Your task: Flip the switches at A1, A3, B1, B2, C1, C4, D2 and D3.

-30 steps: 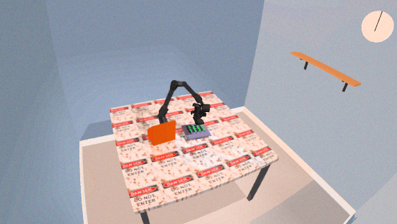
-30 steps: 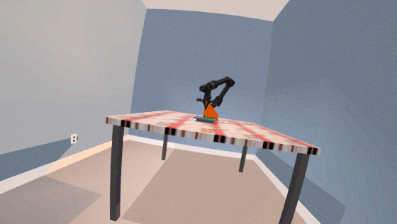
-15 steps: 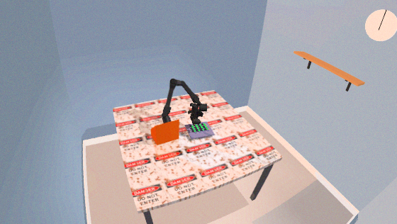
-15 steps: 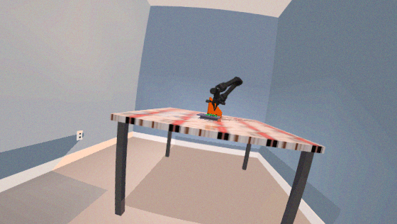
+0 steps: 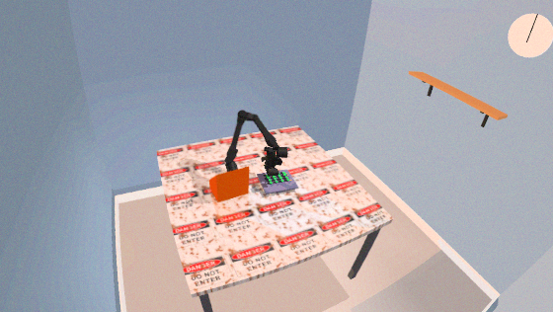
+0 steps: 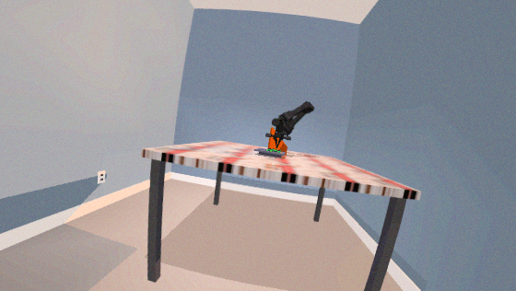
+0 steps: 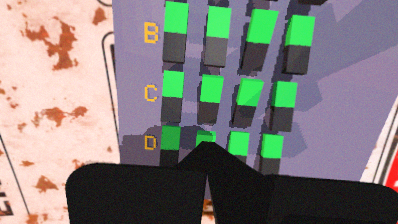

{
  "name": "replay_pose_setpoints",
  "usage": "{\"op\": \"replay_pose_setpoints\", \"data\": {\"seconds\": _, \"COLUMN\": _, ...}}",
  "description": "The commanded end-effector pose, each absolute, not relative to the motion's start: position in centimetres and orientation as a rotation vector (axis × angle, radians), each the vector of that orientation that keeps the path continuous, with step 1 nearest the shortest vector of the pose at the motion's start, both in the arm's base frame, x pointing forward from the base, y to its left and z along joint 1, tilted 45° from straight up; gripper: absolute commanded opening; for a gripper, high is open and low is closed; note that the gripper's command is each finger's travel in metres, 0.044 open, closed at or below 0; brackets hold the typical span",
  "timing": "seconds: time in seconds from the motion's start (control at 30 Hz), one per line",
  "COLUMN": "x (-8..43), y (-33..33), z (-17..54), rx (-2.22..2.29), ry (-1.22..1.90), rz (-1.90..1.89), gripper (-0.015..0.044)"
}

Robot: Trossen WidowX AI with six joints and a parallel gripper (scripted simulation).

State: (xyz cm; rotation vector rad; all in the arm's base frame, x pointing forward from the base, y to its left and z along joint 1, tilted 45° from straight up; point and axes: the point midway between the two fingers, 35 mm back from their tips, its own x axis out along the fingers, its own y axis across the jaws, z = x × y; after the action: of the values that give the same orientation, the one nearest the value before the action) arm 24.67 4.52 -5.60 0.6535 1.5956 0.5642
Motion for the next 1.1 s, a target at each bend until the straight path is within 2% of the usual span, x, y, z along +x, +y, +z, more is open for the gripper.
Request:
{"op": "replay_pose_setpoints", "data": {"seconds": 0.0, "x": 24.53, "y": 4.96, "z": -5.97, "rx": 0.662, "ry": 1.6, "rz": 0.564, "gripper": 0.0}}
{"op": "replay_pose_setpoints", "data": {"seconds": 1.07, "x": 24.51, "y": 5.18, "z": -6.19, "rx": 0.663, "ry": 1.6, "rz": 0.564, "gripper": 0.0}}
